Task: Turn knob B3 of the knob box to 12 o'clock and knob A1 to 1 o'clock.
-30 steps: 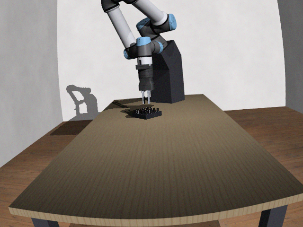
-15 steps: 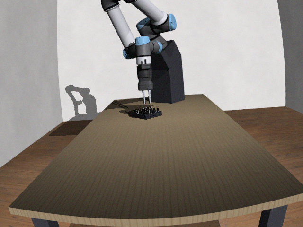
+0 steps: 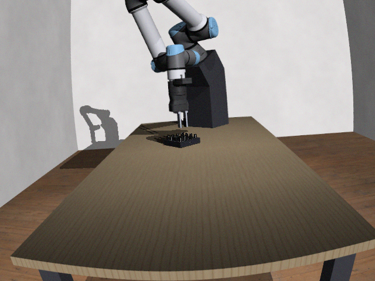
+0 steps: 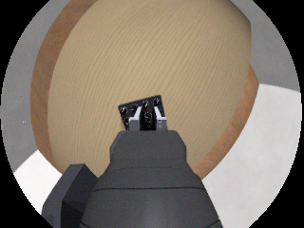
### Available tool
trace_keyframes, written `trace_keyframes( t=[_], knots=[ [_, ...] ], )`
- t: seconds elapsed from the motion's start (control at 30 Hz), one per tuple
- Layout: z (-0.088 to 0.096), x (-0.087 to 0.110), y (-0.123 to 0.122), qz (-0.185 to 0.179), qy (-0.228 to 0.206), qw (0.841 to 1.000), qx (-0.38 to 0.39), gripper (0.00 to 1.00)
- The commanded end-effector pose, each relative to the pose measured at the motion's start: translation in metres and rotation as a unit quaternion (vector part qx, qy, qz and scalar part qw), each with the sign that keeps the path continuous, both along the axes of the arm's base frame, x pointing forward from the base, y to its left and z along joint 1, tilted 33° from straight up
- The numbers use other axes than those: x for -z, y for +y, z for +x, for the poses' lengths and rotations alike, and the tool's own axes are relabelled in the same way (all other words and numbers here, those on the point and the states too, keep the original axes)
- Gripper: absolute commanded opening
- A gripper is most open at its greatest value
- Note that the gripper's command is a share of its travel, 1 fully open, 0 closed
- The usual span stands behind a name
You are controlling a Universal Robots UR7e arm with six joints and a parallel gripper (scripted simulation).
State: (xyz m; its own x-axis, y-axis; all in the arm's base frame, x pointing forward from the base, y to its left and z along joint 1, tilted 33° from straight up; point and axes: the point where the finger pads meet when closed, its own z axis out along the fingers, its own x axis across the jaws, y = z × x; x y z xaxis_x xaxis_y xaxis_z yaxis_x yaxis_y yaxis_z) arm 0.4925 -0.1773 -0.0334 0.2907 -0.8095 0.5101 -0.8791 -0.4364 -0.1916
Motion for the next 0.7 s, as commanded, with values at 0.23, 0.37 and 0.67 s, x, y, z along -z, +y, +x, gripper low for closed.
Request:
trace_keyframes(
  t=[0.23,0.37,0.67],
  knots=[
    [-0.0019,-0.0010,0.0024,-0.058,0.061,0.987,-0.135,0.46],
    [-0.0029,-0.0012,0.0029,-0.076,0.079,0.979,-0.174,0.46],
    [-0.0061,-0.0016,0.0032,-0.118,0.121,0.949,-0.265,0.46]
  ],
)
